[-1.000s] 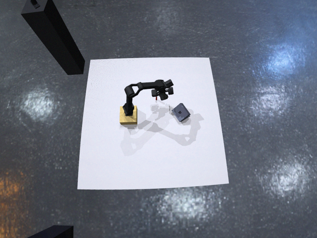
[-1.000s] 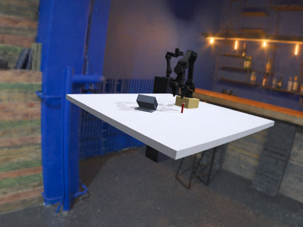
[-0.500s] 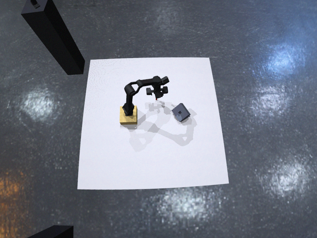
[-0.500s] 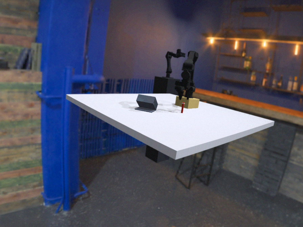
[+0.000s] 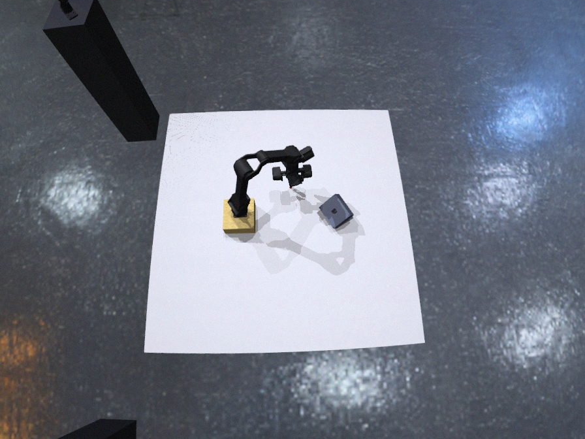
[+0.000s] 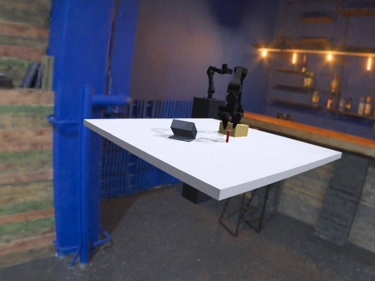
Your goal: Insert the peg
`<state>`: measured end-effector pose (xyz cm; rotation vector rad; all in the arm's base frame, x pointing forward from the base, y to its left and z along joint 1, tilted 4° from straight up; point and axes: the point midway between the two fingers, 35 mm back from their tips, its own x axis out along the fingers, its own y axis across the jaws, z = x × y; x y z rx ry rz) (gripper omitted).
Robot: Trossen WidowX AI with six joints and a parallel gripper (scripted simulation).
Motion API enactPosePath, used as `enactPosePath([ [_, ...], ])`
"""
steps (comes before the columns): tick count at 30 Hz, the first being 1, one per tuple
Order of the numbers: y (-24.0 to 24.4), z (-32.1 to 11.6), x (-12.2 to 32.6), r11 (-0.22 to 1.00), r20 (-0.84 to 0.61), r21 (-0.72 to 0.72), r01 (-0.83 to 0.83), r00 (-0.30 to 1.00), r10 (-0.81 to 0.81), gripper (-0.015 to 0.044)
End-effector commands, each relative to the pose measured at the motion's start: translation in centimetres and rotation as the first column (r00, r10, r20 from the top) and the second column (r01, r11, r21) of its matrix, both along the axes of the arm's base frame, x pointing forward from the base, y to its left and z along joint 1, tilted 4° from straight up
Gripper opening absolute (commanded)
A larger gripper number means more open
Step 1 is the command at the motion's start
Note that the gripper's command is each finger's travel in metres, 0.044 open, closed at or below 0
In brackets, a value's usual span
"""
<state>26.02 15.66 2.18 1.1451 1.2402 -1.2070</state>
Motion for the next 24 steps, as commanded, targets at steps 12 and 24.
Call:
enactPosePath([
  [12,-0.2,-2.7,-0.2,1.000,-0.006,-0.008,0.003,1.000,-0.003,0.0440],
  [24,-0.3,-4.6,-0.4,1.000,-0.006,-0.008,0.003,1.000,-0.003,0.0440],
])
